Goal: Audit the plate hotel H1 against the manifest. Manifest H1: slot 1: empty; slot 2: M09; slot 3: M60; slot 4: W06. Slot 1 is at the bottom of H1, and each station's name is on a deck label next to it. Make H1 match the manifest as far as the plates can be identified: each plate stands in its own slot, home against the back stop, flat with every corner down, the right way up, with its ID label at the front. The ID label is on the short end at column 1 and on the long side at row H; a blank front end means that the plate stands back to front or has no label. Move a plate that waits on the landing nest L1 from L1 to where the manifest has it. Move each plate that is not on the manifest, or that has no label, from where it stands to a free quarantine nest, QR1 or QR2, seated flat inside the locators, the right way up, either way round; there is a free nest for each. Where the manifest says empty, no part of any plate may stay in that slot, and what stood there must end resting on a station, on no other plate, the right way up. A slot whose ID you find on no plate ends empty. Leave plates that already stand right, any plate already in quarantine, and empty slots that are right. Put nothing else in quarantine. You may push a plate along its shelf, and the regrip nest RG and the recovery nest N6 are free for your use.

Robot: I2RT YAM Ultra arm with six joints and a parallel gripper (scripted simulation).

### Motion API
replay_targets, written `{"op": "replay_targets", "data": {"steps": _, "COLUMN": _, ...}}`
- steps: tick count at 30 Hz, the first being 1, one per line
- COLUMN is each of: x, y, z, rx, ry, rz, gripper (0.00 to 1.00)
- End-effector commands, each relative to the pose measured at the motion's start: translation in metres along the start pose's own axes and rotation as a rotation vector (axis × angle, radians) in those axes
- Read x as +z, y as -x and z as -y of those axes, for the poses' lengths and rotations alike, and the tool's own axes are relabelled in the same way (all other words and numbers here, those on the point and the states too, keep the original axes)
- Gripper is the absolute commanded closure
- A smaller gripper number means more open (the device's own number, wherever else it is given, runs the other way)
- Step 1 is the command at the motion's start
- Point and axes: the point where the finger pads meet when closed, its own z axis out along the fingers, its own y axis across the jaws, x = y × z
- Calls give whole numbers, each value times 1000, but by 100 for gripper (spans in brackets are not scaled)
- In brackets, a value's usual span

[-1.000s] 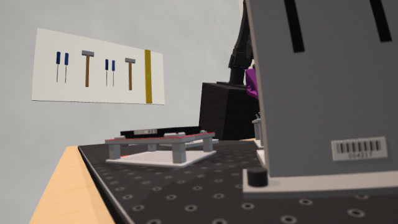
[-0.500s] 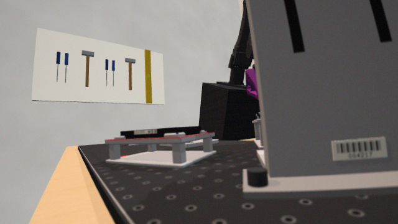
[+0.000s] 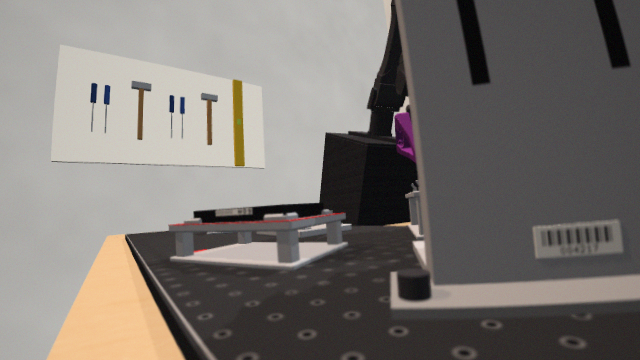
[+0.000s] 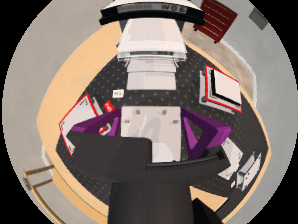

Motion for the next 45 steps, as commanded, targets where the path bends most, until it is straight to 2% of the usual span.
{"op": "replay_targets", "data": {"steps": 1, "x": -3, "y": 1, "z": 1, "rx": 3, "ry": -4, "rz": 10, "gripper": 0}}
{"op": "replay_targets", "data": {"steps": 13, "x": -15, "y": -11, "z": 1, "rx": 3, "ry": -4, "rz": 9, "gripper": 0}}
{"op": "replay_targets", "data": {"steps": 45, "x": -61, "y": -15, "z": 0, "rx": 3, "ry": -4, "rz": 8, "gripper": 0}}
